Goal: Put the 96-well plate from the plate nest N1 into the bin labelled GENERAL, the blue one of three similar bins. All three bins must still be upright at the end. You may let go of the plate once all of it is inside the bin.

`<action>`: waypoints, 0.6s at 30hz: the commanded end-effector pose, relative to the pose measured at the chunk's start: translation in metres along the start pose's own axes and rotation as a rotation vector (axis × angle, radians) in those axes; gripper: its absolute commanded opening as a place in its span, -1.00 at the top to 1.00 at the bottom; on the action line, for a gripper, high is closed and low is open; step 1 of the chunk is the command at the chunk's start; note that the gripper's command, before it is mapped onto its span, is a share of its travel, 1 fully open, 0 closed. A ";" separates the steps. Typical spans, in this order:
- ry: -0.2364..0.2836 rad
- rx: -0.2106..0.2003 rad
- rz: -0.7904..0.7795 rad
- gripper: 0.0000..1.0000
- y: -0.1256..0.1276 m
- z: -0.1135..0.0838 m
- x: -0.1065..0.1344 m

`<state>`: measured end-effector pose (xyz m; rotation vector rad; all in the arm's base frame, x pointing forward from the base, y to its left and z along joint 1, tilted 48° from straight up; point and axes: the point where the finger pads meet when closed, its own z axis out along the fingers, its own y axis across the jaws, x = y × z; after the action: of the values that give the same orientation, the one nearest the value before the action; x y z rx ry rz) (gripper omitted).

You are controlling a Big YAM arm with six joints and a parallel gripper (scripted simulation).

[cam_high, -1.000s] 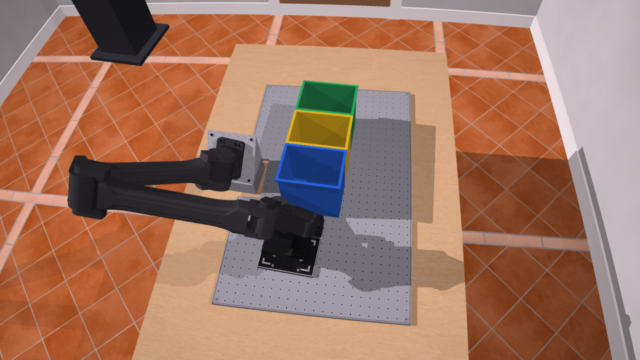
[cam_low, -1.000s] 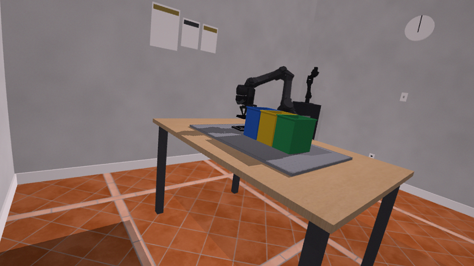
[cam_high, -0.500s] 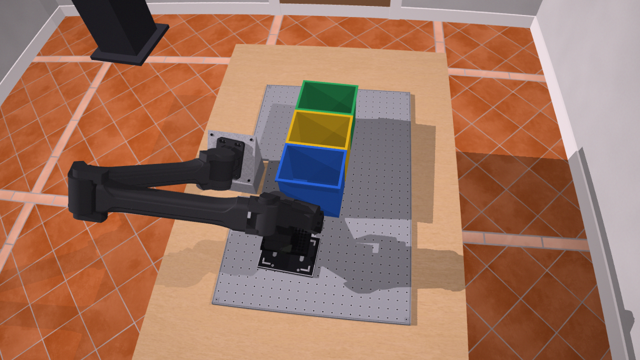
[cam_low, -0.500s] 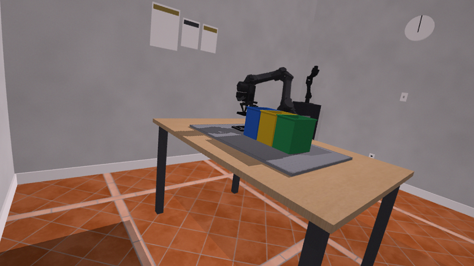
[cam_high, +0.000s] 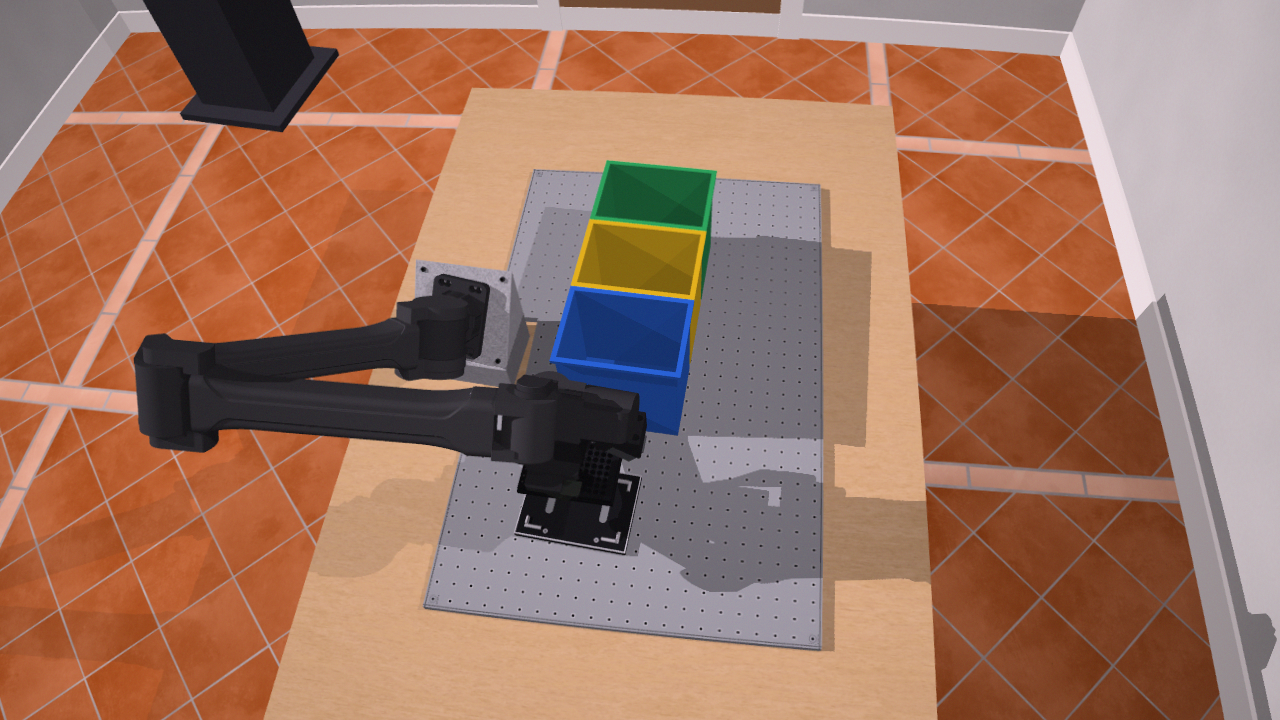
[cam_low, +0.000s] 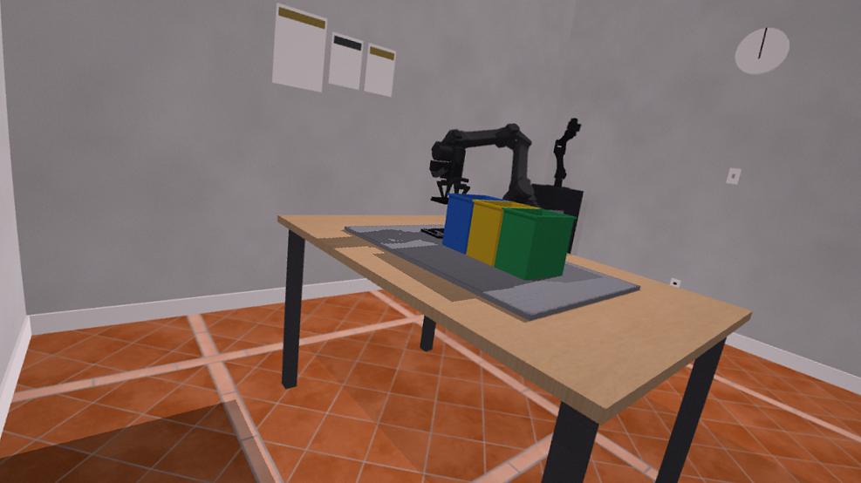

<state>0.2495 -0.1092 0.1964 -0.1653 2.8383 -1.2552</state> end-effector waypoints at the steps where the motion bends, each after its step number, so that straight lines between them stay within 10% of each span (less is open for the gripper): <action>1: -0.024 0.004 0.045 1.00 -0.011 -0.015 -0.010; 18: -0.019 -0.001 0.039 1.00 -0.009 -0.039 -0.011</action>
<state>0.2478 -0.0898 0.2147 -0.1631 2.8343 -1.2558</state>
